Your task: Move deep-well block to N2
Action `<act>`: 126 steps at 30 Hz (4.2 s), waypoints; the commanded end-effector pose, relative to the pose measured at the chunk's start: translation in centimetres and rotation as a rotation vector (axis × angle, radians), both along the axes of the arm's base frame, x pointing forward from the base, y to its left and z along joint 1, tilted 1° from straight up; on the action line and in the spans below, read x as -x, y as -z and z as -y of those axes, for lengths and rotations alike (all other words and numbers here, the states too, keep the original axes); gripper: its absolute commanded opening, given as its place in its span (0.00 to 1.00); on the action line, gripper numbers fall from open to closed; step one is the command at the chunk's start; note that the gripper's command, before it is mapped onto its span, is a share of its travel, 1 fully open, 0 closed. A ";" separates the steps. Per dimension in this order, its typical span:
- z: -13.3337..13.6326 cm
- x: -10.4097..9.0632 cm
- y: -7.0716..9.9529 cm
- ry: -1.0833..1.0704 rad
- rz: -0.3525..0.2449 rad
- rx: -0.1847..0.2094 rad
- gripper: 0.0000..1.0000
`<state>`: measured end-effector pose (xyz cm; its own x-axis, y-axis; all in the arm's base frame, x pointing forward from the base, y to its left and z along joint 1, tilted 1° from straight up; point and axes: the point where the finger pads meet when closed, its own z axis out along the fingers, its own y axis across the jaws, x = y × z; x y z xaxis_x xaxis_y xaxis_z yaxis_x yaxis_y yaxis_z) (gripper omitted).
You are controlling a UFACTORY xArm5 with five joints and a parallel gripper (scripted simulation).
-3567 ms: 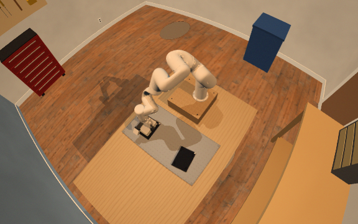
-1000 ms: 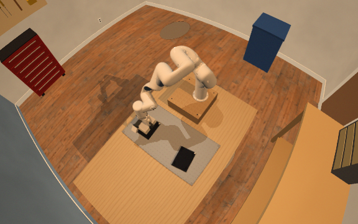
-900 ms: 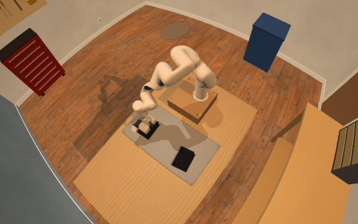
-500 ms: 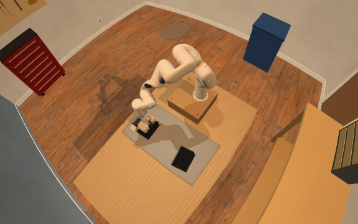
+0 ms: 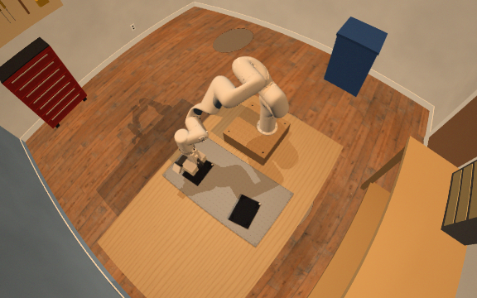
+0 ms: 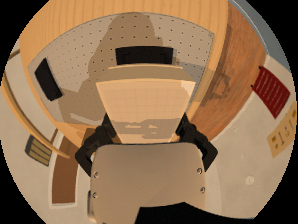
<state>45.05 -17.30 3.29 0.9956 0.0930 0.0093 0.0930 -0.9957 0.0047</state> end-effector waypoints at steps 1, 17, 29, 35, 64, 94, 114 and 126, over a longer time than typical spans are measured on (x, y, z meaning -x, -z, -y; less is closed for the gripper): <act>0.0 -0.1 -0.1 0.000 0.002 0.001 0.00; -2.6 -0.2 -0.1 -0.106 0.002 0.001 0.00; -6.0 -0.4 -0.1 -0.106 0.002 0.001 0.00; -7.6 -0.5 -0.1 -0.106 0.002 0.000 0.00; -16.3 -1.1 -0.1 -0.106 0.003 -0.002 0.00; -25.0 -1.6 -0.1 -0.106 0.002 -0.005 0.00; -31.0 -1.9 -0.1 -0.106 0.001 -0.006 0.00; -34.3 -2.1 -0.1 -0.106 0.001 -0.007 0.00</act>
<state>46.97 16.23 3.21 0.9802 0.1977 0.0072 0.1978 -0.9803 -0.0009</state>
